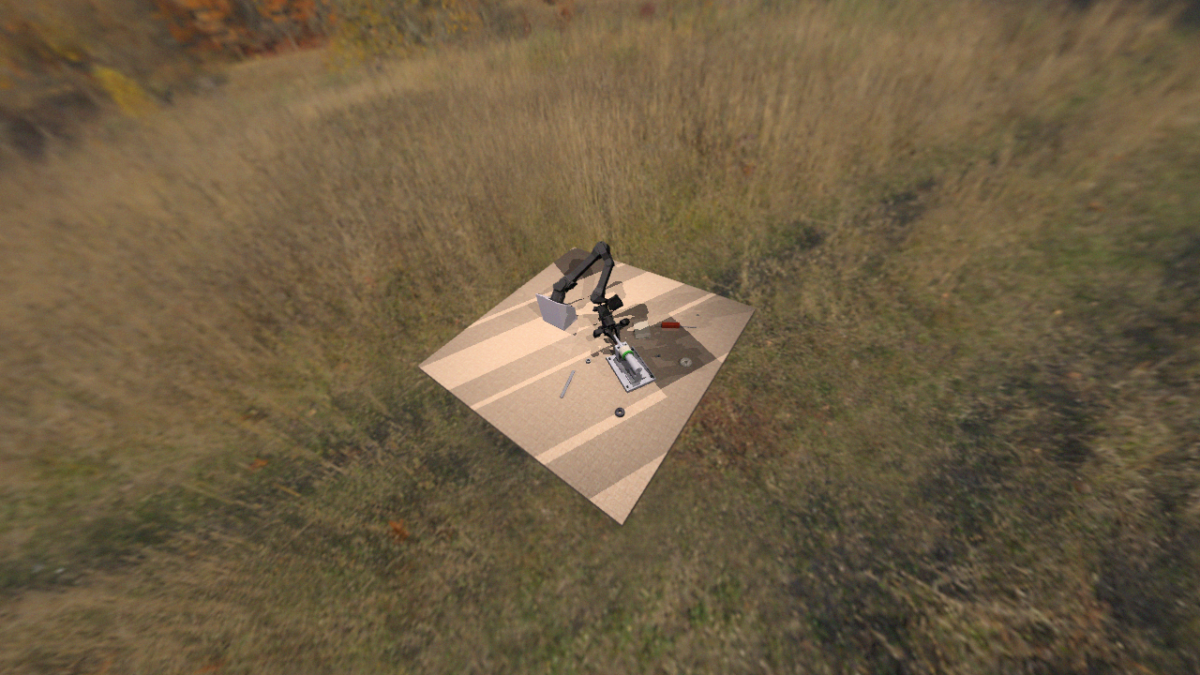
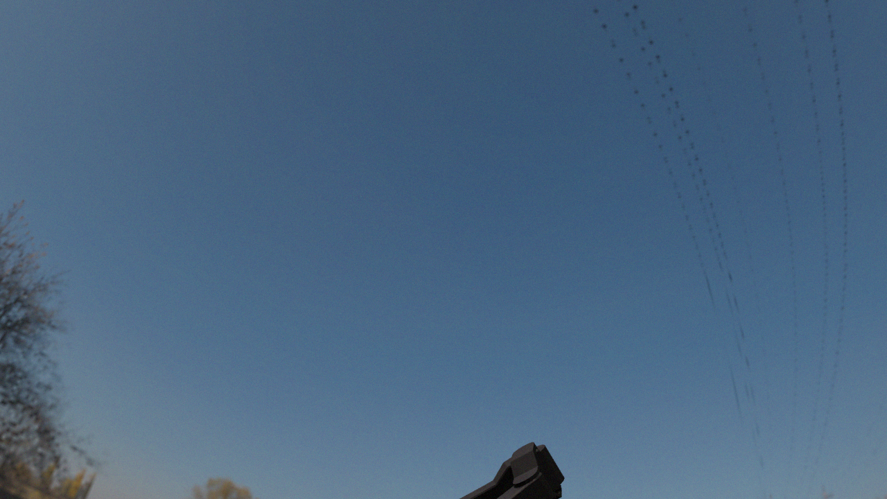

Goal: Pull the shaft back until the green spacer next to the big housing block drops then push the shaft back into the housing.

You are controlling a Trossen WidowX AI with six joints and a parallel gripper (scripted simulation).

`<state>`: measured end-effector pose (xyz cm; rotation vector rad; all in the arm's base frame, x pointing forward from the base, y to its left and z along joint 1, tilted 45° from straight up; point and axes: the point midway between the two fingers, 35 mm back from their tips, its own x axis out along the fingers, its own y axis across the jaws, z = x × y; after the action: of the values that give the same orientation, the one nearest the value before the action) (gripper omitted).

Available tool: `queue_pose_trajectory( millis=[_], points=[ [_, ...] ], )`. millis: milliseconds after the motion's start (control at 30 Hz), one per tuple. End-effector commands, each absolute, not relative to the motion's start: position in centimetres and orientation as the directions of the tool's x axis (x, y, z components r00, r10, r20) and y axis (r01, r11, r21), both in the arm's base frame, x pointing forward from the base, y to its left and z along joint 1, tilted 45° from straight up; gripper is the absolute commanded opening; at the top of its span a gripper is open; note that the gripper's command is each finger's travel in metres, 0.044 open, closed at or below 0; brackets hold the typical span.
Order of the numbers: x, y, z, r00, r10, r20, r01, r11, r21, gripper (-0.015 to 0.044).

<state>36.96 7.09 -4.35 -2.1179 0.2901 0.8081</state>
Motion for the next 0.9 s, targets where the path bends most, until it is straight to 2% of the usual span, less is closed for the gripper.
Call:
queue_pose_trajectory(
  millis=[0,867],
  points=[
    [36.85,7.12,-4.30,0.766,0.074,-0.639,-0.464,-0.625,-0.628,0.0000],
    [36.62,7.21,-4.22,0.766,0.074,-0.639,-0.464,-0.625,-0.628,0.0000]
  ],
)
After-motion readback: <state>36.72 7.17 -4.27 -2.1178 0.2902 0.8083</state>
